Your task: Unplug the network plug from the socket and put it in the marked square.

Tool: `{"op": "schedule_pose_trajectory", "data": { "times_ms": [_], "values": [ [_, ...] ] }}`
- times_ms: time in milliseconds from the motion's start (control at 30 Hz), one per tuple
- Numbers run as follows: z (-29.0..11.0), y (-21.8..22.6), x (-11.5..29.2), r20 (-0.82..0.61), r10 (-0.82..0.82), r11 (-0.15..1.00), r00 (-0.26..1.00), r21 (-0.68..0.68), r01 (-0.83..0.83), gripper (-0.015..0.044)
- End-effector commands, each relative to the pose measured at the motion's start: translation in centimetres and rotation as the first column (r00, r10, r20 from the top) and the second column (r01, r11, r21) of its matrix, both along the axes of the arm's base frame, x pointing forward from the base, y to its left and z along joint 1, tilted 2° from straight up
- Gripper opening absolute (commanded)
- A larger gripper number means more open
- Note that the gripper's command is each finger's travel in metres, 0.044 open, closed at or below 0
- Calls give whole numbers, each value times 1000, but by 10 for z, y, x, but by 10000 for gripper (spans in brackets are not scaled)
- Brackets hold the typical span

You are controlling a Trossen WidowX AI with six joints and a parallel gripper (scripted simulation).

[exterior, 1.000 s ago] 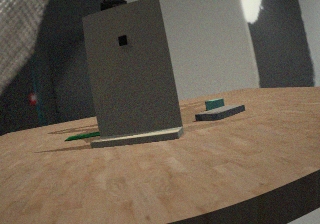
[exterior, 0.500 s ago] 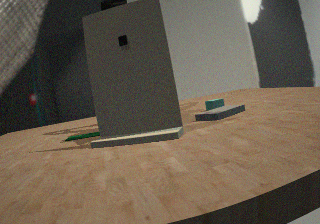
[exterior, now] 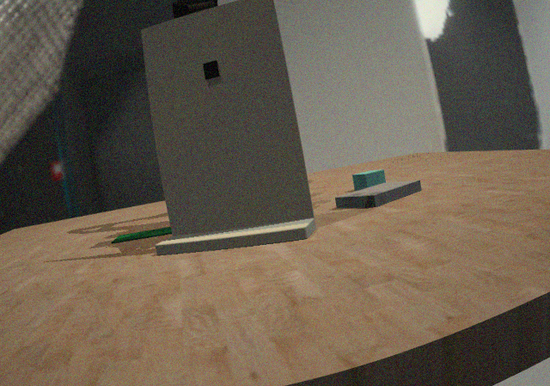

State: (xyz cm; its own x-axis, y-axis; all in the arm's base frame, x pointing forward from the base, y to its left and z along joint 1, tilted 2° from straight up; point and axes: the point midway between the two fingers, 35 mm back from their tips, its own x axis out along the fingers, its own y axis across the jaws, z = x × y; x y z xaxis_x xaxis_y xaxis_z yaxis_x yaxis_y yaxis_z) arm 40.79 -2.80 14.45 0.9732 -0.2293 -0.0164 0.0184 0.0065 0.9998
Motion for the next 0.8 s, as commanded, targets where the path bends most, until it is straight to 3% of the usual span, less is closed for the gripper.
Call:
{"op": "schedule_pose_trajectory", "data": {
  "times_ms": [0, 567, 767],
  "values": [
    [2, 0, 2, 3, 4, 1000, 1000, -5, -4, 116],
    [2, 0, 2, 3, 4, 1000, 1000, -5, -4, 3],
    [2, 1, 0, 2, 4, 1000, 1000, -5, -4, 0]
  ]
}}
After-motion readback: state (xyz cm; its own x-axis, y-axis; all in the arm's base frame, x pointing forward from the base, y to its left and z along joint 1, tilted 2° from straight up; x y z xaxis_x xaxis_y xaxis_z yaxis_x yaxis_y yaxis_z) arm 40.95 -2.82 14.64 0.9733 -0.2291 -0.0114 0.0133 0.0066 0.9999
